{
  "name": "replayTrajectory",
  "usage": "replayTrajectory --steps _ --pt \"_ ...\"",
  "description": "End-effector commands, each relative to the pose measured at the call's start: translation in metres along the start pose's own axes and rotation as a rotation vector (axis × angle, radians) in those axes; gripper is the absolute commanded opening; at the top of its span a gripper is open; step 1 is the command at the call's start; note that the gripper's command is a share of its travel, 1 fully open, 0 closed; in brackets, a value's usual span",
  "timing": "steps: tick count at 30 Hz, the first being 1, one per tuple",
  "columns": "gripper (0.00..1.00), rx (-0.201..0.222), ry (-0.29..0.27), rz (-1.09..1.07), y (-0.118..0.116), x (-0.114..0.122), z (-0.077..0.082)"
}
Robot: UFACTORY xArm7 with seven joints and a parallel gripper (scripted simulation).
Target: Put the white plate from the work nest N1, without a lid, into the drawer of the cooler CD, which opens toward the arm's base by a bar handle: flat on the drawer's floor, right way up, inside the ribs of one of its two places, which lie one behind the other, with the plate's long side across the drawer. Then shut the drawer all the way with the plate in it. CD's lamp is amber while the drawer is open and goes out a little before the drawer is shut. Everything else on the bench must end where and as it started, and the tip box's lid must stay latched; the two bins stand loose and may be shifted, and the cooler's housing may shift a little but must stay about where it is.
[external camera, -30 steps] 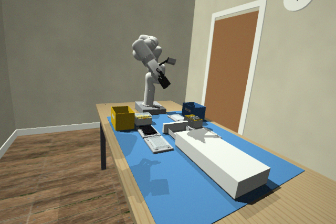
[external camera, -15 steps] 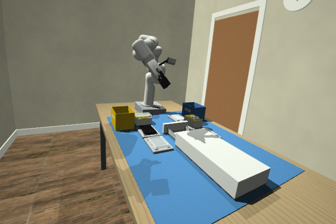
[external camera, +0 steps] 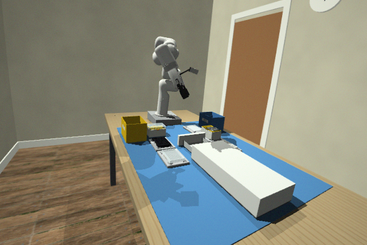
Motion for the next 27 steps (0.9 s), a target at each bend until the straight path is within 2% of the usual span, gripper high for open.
replayTrajectory --steps 1,5,7,15,18,22,24,27 --pt "1.00 0.003 -0.021 -0.042 -0.009 -0.002 -0.001" --pt "1.00 -0.006 -0.082 -0.161 -0.026 -0.004 -0.009" --pt "1.00 -0.006 -0.085 -0.168 -0.033 -0.004 -0.011" --pt "1.00 0.003 -0.183 -0.347 -0.067 -0.003 -0.024" --pt "1.00 0.003 -0.183 -0.348 -0.070 -0.003 -0.025" --pt "1.00 0.025 -0.247 -0.461 -0.089 -0.002 -0.031" --pt "1.00 0.025 -0.247 -0.461 -0.095 0.000 -0.033" --pt "1.00 0.040 -0.277 -0.516 -0.108 0.001 -0.037"
Point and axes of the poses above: the point where the finger pads meet when closed, its own z axis back along the fingers, its own y axis across the jaws, x = y × z, the point moved 7 cm from there along z, back along the fingers, and after that the axes turned 10 degrees about -z, right-handed, at the moved point
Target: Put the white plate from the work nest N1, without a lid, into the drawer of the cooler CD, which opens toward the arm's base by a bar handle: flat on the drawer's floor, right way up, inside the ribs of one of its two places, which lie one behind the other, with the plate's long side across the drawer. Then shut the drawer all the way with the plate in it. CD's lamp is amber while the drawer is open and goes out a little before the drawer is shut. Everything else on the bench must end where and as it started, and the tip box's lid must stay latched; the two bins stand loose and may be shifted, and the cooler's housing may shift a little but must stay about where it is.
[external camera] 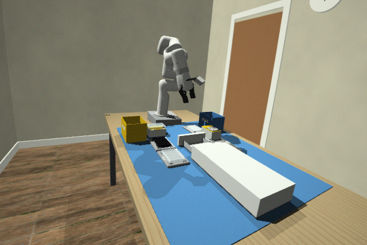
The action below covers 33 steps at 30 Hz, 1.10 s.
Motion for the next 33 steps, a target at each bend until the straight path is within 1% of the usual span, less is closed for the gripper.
replayTrajectory --steps 1,2,3,5,8,12,14,16,17,19,20,22,25,28,29,31,33 --pt "1.00 0.030 -0.034 -0.081 -0.015 0.008 -0.004" --pt "1.00 0.039 -0.047 -0.108 -0.019 0.010 -0.006" --pt "1.00 0.039 -0.047 -0.108 -0.021 0.012 -0.007" --pt "1.00 0.059 -0.071 -0.162 -0.029 0.017 -0.010" --pt "1.00 0.059 -0.071 -0.162 -0.031 0.019 -0.011" --pt "1.00 0.106 -0.112 -0.268 -0.047 0.029 -0.018" --pt "1.00 0.106 -0.112 -0.268 -0.051 0.033 -0.020" --pt "1.00 0.132 -0.129 -0.319 -0.058 0.039 -0.024" --pt "1.00 0.132 -0.129 -0.319 -0.060 0.041 -0.025" --pt "1.00 0.161 -0.144 -0.369 -0.068 0.047 -0.028" --pt "1.00 0.161 -0.144 -0.369 -0.069 0.049 -0.029" --pt "1.00 0.191 -0.156 -0.418 -0.076 0.055 -0.032" --pt "1.00 0.191 -0.156 -0.418 -0.078 0.057 -0.033" --pt "1.00 0.246 -0.169 -0.501 -0.089 0.067 -0.038" --pt "1.00 0.255 -0.171 -0.514 -0.092 0.070 -0.040" --pt "1.00 0.255 -0.171 -0.514 -0.094 0.074 -0.041" --pt "1.00 0.288 -0.174 -0.560 -0.101 0.081 -0.045"
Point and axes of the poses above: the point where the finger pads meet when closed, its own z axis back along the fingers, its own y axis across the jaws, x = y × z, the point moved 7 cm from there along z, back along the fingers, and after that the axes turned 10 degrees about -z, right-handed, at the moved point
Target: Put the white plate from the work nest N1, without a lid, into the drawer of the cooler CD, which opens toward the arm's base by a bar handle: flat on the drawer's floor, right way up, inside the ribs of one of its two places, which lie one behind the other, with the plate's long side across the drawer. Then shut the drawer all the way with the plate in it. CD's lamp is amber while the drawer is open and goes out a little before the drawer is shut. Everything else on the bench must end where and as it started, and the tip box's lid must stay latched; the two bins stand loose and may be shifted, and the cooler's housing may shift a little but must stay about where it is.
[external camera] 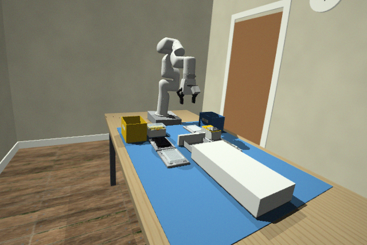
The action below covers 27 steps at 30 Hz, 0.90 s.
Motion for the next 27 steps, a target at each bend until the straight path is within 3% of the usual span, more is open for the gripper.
replayTrajectory --steps 1,15,16,24,27 --pt "1.00 0.037 0.005 -0.060 -0.005 0.013 -0.003" --pt "1.00 0.037 0.005 -0.060 -0.005 0.013 -0.003" --pt "0.21 0.037 0.004 -0.026 -0.005 0.010 -0.007" --pt "0.21 0.038 -0.001 0.240 -0.006 -0.008 -0.043" --pt "0.21 0.038 -0.001 0.274 -0.006 -0.011 -0.047"
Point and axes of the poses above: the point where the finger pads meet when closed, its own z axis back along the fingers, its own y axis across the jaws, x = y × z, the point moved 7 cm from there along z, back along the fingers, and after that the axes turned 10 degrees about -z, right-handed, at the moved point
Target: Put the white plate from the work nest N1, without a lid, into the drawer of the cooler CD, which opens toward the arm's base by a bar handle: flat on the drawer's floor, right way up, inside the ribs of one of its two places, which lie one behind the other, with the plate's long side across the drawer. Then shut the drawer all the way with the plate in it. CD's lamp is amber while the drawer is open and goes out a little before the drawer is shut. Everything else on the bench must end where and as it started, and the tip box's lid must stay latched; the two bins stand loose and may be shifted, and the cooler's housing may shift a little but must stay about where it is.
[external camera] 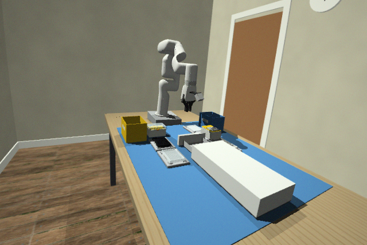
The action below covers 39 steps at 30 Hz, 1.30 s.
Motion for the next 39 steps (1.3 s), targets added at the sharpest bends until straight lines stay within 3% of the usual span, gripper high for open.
replayTrajectory --steps 1,14,16,19,39 --pt "0.21 -0.005 0.011 0.097 0.002 -0.009 -0.010" --pt "0.21 -0.003 0.012 0.530 0.004 -0.040 -0.067" --pt "0.21 -0.003 0.012 0.530 0.004 -0.040 -0.067" --pt "0.21 -0.002 0.012 0.630 0.004 -0.047 -0.080" --pt "0.21 0.002 0.013 1.230 0.004 -0.048 -0.080"
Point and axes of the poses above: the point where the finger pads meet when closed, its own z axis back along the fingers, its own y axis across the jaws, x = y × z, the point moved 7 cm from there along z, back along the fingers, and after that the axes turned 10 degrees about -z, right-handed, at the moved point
